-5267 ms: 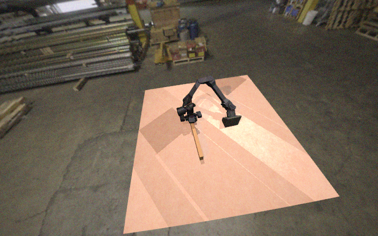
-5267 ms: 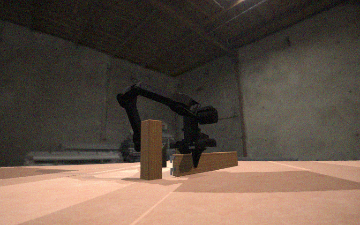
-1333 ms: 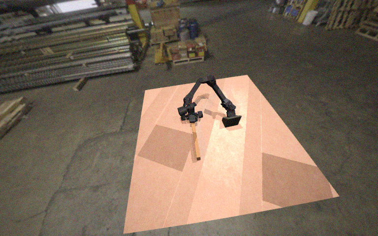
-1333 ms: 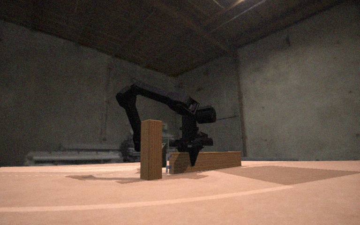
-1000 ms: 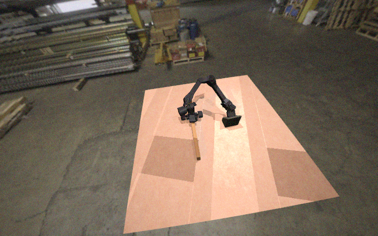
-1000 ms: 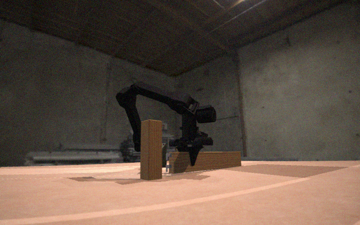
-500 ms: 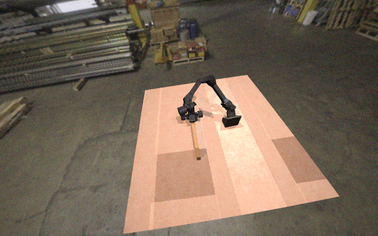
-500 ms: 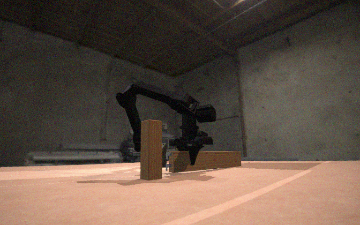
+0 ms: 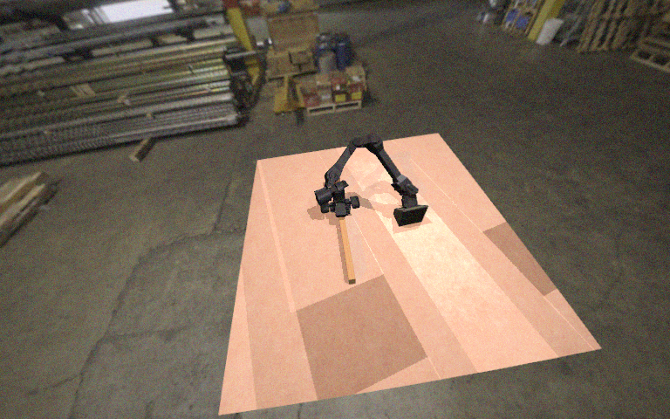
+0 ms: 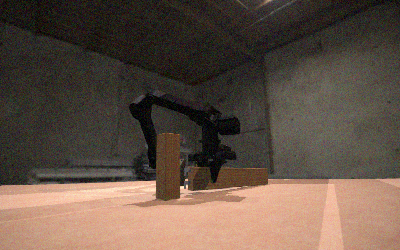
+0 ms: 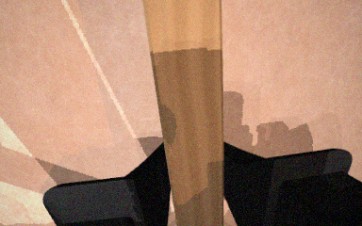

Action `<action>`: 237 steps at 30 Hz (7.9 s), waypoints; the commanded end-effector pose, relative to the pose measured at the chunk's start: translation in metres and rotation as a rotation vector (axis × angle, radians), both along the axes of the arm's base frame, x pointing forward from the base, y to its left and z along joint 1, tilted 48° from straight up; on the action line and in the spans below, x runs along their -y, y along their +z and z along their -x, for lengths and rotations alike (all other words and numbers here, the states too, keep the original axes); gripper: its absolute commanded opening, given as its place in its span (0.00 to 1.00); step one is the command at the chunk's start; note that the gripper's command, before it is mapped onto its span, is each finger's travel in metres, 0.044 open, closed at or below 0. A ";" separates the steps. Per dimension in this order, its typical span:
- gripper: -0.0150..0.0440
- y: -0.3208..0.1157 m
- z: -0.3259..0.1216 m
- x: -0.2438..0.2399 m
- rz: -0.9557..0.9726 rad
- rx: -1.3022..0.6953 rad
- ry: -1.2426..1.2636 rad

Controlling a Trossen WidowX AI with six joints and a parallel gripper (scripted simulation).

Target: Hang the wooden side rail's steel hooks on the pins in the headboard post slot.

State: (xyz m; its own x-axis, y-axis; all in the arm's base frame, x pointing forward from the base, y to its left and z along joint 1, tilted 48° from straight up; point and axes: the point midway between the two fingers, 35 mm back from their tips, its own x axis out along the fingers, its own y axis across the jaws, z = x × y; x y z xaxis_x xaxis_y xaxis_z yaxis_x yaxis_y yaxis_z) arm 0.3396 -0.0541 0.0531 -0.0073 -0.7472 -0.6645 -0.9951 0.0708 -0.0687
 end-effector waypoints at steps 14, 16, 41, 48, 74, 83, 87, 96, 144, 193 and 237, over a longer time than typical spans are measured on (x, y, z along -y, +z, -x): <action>0.25 0.003 -0.002 -0.006 -0.006 0.008 0.007; 0.25 0.003 -0.002 -0.007 -0.006 0.008 0.007; 0.25 0.005 -0.003 -0.007 -0.006 0.008 0.007; 0.25 0.005 -0.004 -0.006 -0.006 0.008 0.007; 0.25 0.008 -0.003 -0.004 -0.006 0.008 0.007; 0.25 0.008 -0.003 -0.003 -0.006 0.008 0.007; 0.25 0.008 -0.003 -0.002 -0.006 0.008 0.007; 0.25 0.008 -0.003 -0.001 -0.006 0.008 0.007; 0.25 0.013 -0.003 0.001 -0.005 0.008 0.007; 0.25 0.016 -0.002 0.006 -0.005 0.008 0.007; 0.25 0.020 -0.002 0.009 -0.005 0.008 0.007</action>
